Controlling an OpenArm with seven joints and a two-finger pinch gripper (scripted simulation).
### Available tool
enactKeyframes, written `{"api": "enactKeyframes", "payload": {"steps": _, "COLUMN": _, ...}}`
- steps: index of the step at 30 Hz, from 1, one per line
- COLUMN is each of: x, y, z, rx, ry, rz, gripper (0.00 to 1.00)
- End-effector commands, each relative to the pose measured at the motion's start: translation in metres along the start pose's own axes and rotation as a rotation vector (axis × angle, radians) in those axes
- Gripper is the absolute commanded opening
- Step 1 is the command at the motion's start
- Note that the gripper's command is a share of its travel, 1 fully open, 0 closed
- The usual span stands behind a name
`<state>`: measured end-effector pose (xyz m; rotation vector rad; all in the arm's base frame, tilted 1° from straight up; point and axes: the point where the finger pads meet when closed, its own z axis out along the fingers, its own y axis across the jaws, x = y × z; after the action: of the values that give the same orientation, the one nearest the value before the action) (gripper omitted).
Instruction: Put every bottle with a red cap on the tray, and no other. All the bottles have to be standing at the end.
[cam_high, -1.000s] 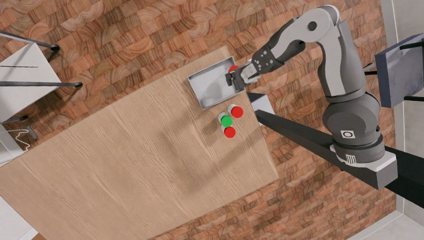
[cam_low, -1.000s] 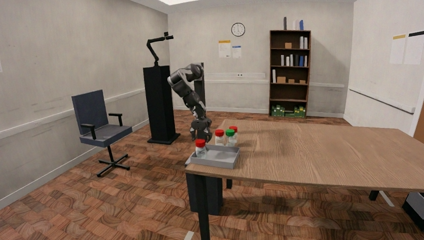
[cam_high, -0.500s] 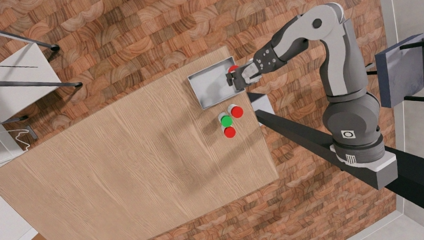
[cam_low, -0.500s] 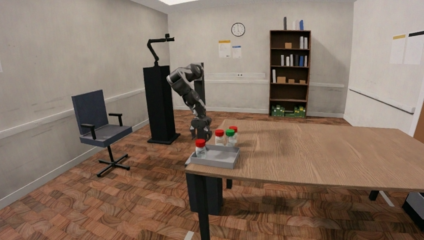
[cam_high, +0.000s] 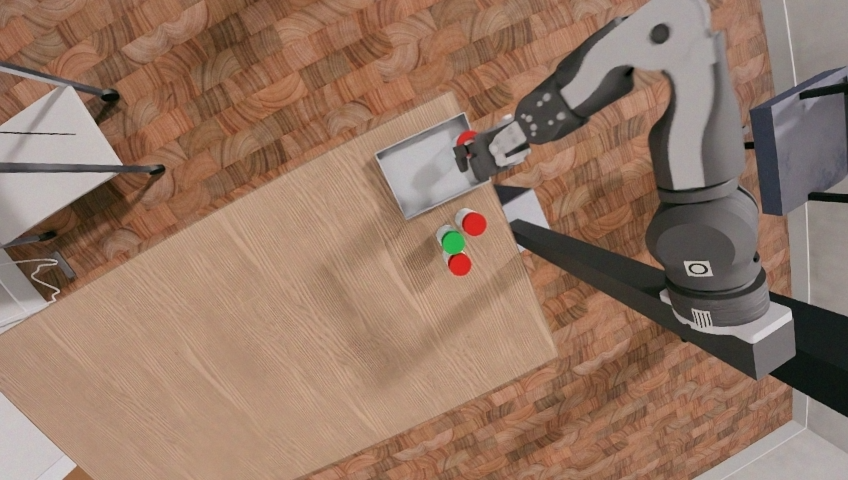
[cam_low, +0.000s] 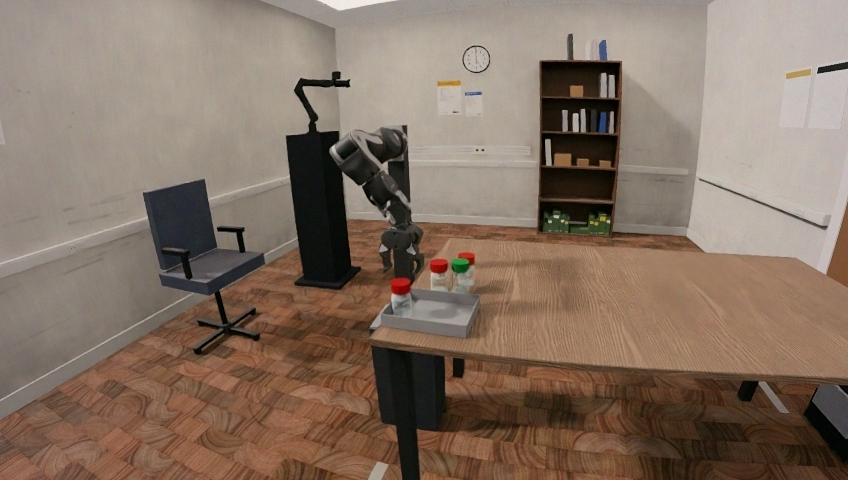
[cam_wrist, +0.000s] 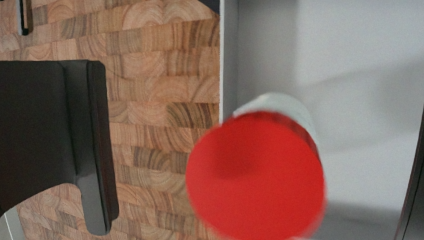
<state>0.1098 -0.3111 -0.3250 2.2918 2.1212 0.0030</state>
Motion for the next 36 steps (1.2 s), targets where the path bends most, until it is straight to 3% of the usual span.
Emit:
{"api": "enactKeyframes", "payload": {"steps": 1, "x": 0.000, "y": 0.000, "z": -0.007, "rx": 0.008, "ry": -0.001, "rz": 0.000, "gripper": 0.52}}
{"api": "enactKeyframes", "payload": {"steps": 6, "x": 0.000, "y": 0.000, "z": -0.032, "rx": 0.008, "ry": -0.001, "rz": 0.000, "gripper": 0.52}}
{"api": "enactKeyframes", "payload": {"steps": 13, "x": 0.000, "y": 0.000, "z": -0.032, "rx": 0.008, "ry": -0.001, "rz": 0.000, "gripper": 0.52}}
{"api": "enactKeyframes", "payload": {"steps": 23, "x": 0.000, "y": 0.000, "z": -0.051, "rx": 0.012, "ry": -0.001, "rz": 0.000, "gripper": 0.52}}
{"api": "enactKeyframes", "payload": {"steps": 30, "x": 0.000, "y": 0.000, "z": -0.051, "rx": 0.012, "ry": -0.001, "rz": 0.000, "gripper": 0.52}}
{"api": "enactKeyframes", "payload": {"steps": 31, "x": -0.001, "y": 0.000, "z": -0.051, "rx": 0.010, "ry": -0.003, "rz": 0.001, "gripper": 0.42}}
{"api": "enactKeyframes", "payload": {"steps": 36, "x": -0.001, "y": 0.000, "z": -0.051, "rx": 0.010, "ry": -0.003, "rz": 0.001, "gripper": 0.42}}
